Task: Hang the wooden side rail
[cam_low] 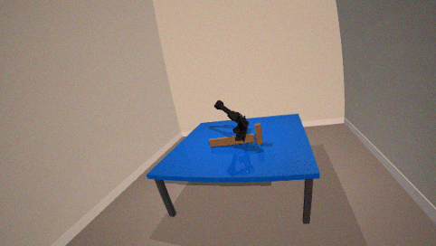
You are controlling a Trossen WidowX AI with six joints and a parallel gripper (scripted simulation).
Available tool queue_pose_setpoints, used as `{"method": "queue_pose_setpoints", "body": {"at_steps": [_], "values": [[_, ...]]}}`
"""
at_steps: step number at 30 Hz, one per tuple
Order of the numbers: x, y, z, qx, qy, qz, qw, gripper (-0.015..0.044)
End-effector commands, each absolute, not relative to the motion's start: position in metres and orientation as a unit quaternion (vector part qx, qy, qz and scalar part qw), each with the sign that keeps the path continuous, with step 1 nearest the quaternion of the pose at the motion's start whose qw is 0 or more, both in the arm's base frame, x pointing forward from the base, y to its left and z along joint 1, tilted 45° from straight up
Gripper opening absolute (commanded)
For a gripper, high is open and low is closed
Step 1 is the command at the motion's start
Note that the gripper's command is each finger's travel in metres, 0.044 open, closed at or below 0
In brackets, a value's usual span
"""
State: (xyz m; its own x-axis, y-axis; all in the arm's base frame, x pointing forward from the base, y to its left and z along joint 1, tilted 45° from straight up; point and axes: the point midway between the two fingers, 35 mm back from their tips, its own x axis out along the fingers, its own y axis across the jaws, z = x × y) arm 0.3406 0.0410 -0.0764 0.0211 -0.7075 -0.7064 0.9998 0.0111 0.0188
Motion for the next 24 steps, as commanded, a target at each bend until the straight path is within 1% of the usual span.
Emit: {"method": "queue_pose_setpoints", "body": {"at_steps": [1, 24], "values": [[0.3419, 0.0454, -0.0759, 0.279, 0.264, -0.644, 0.662, 0.0], [0.3425, 0.0475, -0.077, 0.279, 0.264, -0.644, 0.662, 0.0]]}}
